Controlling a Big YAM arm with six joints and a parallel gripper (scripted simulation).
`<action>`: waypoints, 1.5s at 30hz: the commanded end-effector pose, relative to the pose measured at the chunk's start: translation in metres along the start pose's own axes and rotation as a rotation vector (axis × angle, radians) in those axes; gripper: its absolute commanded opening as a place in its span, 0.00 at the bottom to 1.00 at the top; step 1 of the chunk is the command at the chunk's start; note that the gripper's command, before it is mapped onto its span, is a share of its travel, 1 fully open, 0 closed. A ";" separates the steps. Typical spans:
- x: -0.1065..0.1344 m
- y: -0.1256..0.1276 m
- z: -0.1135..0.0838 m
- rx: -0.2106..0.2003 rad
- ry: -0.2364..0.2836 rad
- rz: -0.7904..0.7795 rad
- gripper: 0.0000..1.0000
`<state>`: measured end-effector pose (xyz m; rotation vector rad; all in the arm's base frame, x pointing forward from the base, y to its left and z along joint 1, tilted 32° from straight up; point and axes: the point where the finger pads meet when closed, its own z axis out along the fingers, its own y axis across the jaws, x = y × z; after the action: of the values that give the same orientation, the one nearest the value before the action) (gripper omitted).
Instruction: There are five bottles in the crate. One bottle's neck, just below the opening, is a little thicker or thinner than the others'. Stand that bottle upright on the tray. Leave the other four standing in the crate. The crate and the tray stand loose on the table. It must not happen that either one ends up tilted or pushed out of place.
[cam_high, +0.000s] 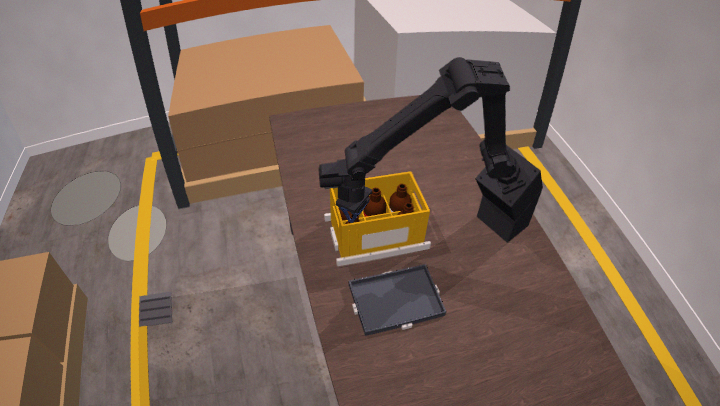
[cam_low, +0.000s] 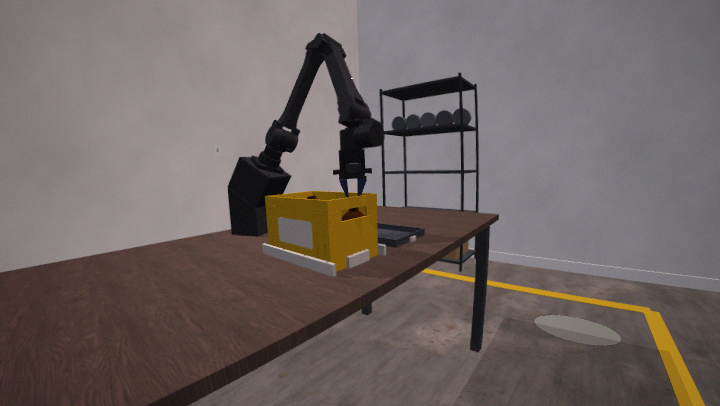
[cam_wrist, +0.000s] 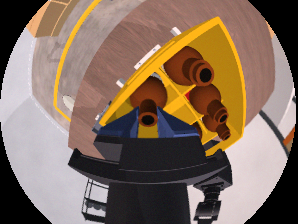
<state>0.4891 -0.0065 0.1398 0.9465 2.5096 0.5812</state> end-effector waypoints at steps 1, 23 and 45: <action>0.006 -0.002 0.015 0.012 0.023 -0.001 0.00; 0.006 -0.002 0.015 0.012 0.023 0.000 0.61; 0.006 -0.003 0.014 0.013 0.024 0.000 0.61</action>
<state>0.4891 -0.0064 0.1396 0.9465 2.5101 0.5813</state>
